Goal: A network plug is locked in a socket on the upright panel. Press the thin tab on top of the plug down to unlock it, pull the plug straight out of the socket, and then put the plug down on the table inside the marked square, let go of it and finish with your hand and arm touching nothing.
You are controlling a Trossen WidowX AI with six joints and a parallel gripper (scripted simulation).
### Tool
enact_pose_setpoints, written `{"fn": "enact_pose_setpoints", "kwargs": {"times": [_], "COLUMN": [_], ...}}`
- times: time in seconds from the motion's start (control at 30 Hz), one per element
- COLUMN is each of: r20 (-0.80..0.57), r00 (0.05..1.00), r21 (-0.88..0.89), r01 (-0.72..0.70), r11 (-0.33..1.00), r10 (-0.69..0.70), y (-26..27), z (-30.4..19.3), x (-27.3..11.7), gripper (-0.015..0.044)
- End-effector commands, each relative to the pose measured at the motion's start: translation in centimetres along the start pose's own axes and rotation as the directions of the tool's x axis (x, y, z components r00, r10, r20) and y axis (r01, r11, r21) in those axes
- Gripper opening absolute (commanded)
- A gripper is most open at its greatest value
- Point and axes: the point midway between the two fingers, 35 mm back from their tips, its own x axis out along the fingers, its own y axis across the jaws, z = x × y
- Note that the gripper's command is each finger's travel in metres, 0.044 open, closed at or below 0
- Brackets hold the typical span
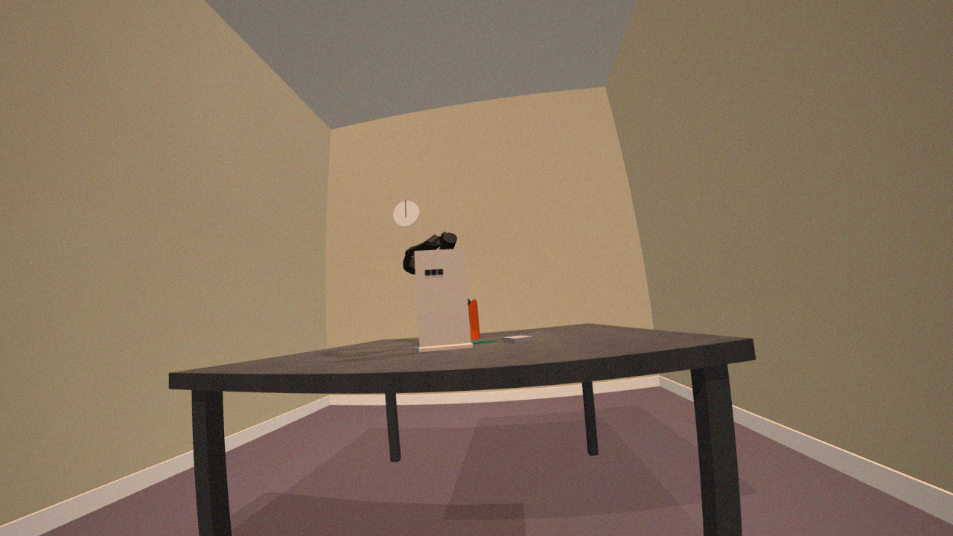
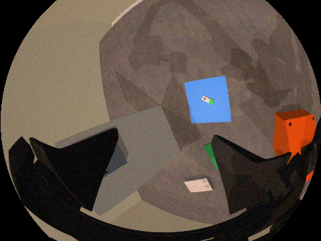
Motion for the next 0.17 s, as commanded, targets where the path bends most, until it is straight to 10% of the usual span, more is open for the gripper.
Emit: {"fn": "enact_pose_setpoints", "kwargs": {"times": [0.0, 0.13], "r20": [0.003, 0.003], "r00": [1.0, 1.0], "r21": [0.003, 0.003], "r01": [-0.002, -0.002], "r11": [1.0, 1.0], "r10": [0.002, 0.002], "y": [0.02, 0.02], "z": [0.03, 0.03], "x": [0.0, 0.0], "gripper": [0.044, 0.044]}}
